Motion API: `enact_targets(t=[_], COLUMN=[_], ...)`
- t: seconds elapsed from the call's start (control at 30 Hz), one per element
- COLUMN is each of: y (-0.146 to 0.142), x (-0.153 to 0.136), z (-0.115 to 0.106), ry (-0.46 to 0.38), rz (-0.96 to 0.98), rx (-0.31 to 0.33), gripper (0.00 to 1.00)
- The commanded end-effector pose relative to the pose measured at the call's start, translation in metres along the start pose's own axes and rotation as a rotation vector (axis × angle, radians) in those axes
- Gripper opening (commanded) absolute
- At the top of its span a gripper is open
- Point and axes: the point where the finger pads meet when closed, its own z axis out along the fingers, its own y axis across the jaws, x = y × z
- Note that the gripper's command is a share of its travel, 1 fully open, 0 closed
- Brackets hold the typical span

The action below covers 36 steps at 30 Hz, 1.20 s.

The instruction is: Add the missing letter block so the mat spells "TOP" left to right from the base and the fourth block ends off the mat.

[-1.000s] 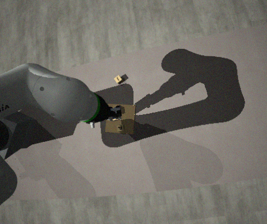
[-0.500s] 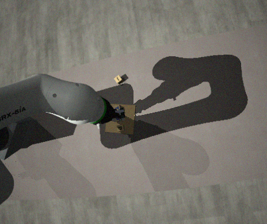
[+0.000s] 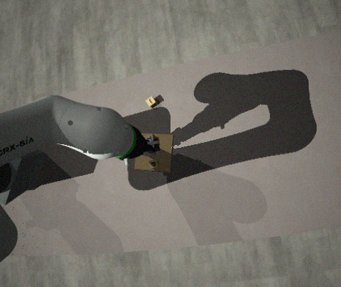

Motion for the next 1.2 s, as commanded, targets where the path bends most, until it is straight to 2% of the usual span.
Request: enact_targets(t=[0.0,1.17], y=[0.0002,0.0002], x=[0.0001,0.0001], z=[0.0000,0.0037], ry=[0.000,0.000], rz=[0.000,0.000], rx=[0.000,0.000], gripper=[0.16,0.16])
